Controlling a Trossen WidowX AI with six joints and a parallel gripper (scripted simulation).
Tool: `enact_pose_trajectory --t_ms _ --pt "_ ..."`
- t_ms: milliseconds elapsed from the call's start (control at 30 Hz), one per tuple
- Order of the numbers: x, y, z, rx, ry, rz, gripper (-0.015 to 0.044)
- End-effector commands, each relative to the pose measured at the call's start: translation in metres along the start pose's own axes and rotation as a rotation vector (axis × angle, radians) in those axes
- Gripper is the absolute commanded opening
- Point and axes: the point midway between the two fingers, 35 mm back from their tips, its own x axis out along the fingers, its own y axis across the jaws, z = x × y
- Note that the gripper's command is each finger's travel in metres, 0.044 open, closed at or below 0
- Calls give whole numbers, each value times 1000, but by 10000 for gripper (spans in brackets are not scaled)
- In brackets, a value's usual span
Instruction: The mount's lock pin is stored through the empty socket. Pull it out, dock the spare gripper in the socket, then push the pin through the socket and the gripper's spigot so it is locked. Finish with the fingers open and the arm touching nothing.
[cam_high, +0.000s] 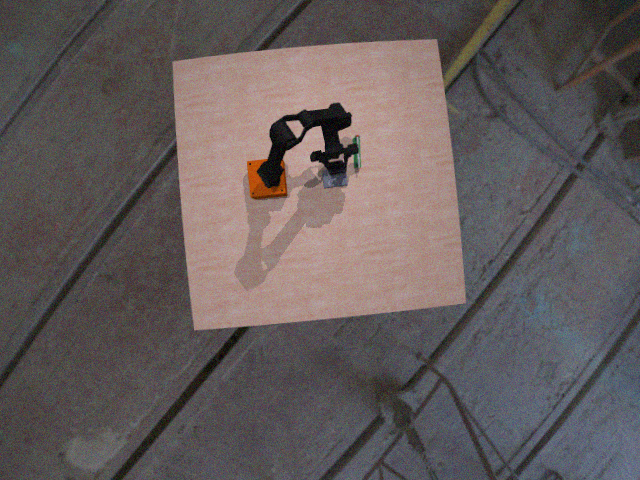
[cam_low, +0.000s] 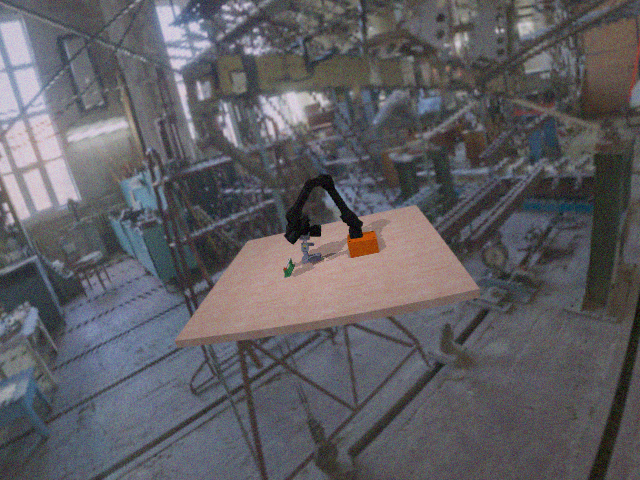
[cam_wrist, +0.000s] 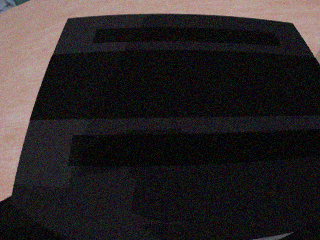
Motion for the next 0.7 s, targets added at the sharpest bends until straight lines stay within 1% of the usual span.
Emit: enact_pose_trajectory --t_ms 0,667 --pt "4 -1 -3 -11 -11 5 0" --pt "18 -1 -27 -12 -10 6 0"
